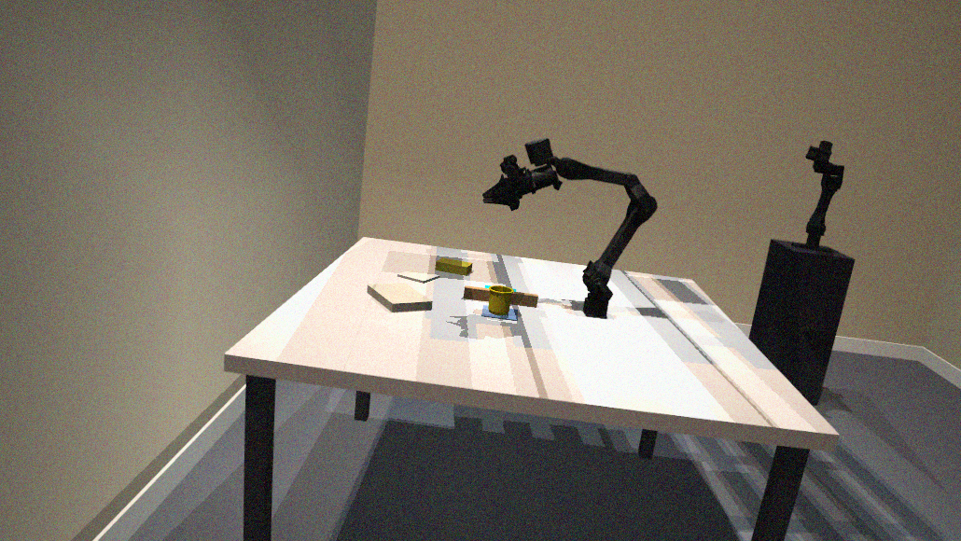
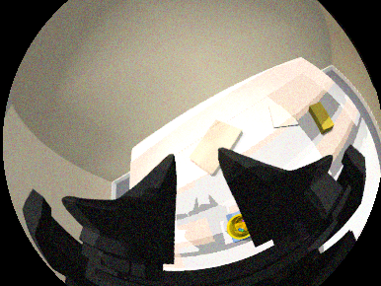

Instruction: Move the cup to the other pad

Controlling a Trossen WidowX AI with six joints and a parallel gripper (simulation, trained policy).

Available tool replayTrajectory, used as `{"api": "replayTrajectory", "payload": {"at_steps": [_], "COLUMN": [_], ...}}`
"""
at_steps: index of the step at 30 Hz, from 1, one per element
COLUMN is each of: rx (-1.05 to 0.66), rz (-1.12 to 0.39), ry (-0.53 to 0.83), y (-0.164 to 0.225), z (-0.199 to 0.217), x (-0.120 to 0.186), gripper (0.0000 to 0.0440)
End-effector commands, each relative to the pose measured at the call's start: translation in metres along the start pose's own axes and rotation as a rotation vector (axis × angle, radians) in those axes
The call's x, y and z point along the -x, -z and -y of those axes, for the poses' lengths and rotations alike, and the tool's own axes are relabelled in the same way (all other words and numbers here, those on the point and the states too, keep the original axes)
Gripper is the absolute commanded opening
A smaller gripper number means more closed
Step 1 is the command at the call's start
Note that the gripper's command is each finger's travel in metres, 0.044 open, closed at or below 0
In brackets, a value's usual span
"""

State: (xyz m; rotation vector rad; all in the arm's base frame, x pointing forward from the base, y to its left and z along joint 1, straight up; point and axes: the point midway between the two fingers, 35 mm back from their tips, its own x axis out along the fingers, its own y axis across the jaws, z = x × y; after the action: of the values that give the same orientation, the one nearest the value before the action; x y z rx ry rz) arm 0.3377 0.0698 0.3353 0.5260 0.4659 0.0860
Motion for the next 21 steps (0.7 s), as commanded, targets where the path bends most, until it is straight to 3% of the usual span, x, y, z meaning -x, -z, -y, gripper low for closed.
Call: {"api": "replayTrajectory", "payload": {"at_steps": [1, 21], "rx": [-0.048, -0.329], "rz": [-0.046, -0.282], "ry": [0.012, 0.147], "y": [0.005, 0.033], "z": [-0.003, -0.017], "x": [-0.004, -0.014], "gripper": [0.0164, 0.0166]}}
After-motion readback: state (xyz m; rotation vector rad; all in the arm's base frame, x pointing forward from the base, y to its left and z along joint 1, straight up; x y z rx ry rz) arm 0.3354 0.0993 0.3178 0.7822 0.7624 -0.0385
